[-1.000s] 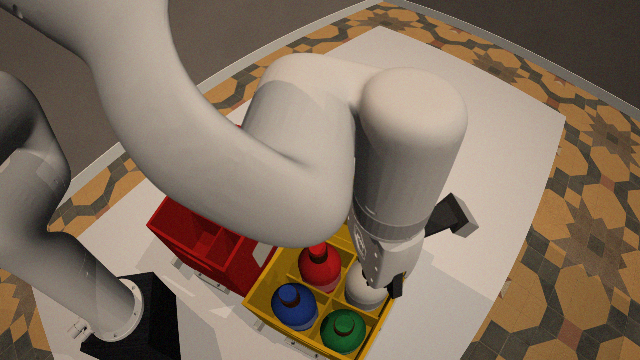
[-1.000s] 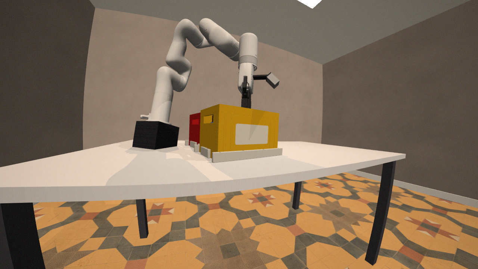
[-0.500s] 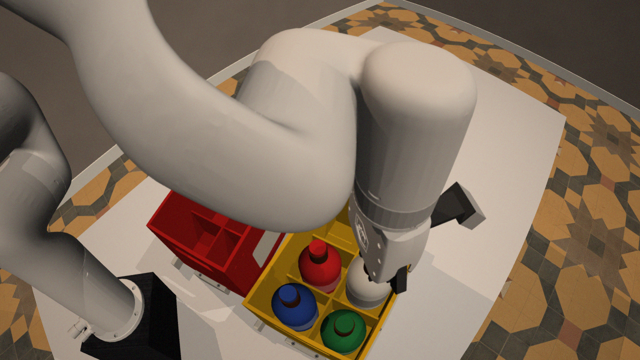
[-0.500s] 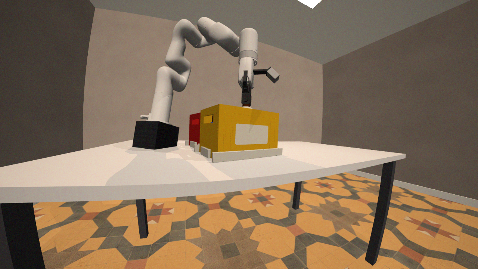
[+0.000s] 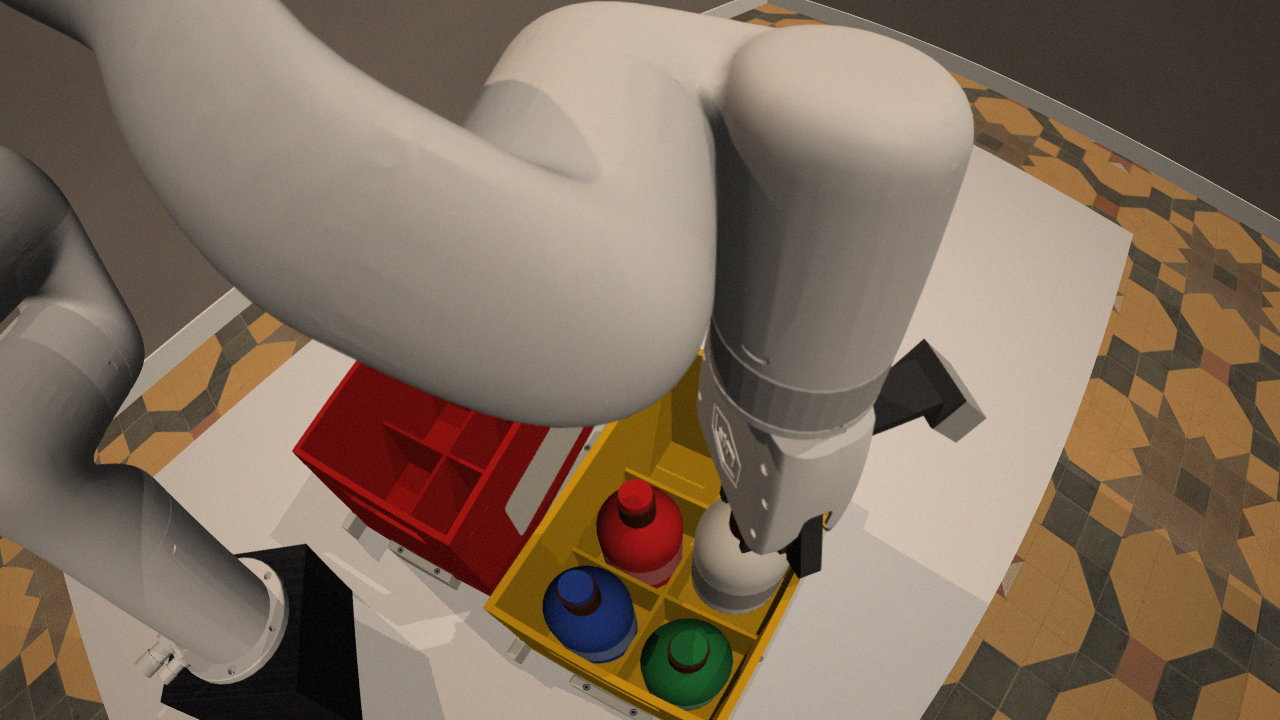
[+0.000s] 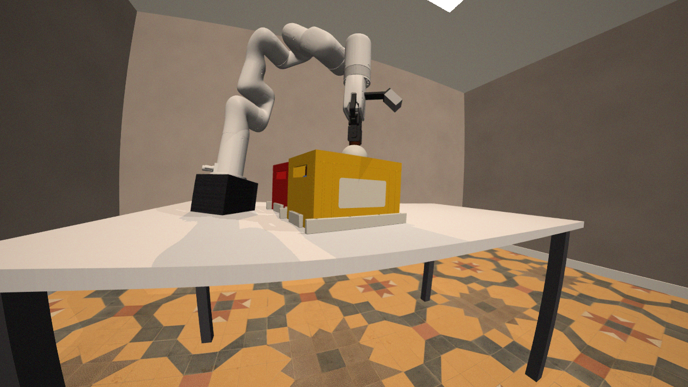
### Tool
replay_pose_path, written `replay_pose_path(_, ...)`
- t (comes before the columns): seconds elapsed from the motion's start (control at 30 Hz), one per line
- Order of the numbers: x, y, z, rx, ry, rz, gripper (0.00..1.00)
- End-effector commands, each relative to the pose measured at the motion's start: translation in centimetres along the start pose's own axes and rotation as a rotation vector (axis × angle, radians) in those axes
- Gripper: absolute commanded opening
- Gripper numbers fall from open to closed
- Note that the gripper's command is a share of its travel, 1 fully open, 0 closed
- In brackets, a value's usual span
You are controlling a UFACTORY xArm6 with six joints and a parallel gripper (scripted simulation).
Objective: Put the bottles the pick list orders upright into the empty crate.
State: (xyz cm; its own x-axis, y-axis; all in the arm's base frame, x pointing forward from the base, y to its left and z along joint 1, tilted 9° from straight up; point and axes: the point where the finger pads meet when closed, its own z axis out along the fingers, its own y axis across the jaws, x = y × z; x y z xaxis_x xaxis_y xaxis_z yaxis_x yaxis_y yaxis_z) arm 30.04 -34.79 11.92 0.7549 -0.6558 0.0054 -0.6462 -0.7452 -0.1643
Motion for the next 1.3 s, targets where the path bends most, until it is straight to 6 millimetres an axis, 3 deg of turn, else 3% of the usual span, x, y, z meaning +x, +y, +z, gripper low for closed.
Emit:
replay_pose_path(0.0, 0.2, 0.0, -0.9, -0.001, 0.005, 0.0, 0.0)
replay_pose_path(1.27, 0.1, 0.0, -6.6, -0.001, 0.005, 0.0, 0.0)
